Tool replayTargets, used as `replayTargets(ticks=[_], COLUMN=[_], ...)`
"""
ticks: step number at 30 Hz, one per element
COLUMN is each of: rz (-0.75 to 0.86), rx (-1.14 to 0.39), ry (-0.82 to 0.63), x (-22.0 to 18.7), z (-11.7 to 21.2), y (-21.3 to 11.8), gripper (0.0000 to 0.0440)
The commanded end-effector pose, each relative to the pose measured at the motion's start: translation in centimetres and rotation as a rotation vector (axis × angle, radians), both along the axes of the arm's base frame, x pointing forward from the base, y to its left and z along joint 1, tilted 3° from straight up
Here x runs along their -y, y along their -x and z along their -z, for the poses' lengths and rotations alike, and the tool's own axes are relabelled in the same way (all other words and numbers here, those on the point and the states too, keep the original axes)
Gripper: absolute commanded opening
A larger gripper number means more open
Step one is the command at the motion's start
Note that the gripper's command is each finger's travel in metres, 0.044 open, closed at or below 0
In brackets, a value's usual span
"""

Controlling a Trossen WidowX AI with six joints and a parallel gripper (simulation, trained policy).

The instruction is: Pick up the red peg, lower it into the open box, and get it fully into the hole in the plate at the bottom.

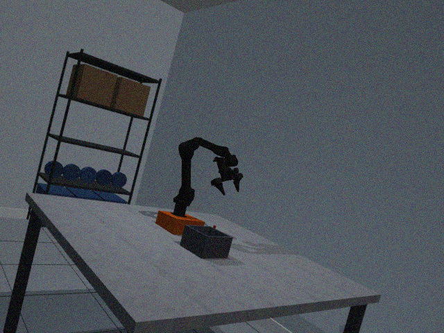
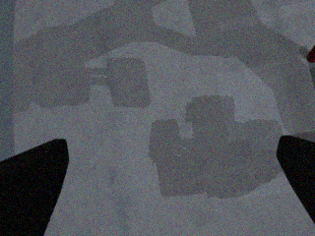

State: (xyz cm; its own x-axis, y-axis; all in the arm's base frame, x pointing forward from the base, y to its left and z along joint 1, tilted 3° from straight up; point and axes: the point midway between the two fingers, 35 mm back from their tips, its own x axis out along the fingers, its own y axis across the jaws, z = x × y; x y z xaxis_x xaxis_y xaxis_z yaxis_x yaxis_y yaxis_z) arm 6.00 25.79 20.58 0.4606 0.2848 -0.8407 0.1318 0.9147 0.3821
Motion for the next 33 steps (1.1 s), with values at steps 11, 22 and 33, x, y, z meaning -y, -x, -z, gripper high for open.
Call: replayTargets(ticks=[11,22,33], rz=[0.148,0.322,0.490], rx=[-0.176,-0.329,-0.432], ry=[0.187,0.259,0.280], x=[3.5,7.7,11.3], z=[4.9,8.4,12.3], y=[-6.1,-9.8,-11.4], gripper=[0.0440,0.0440,0.0440])
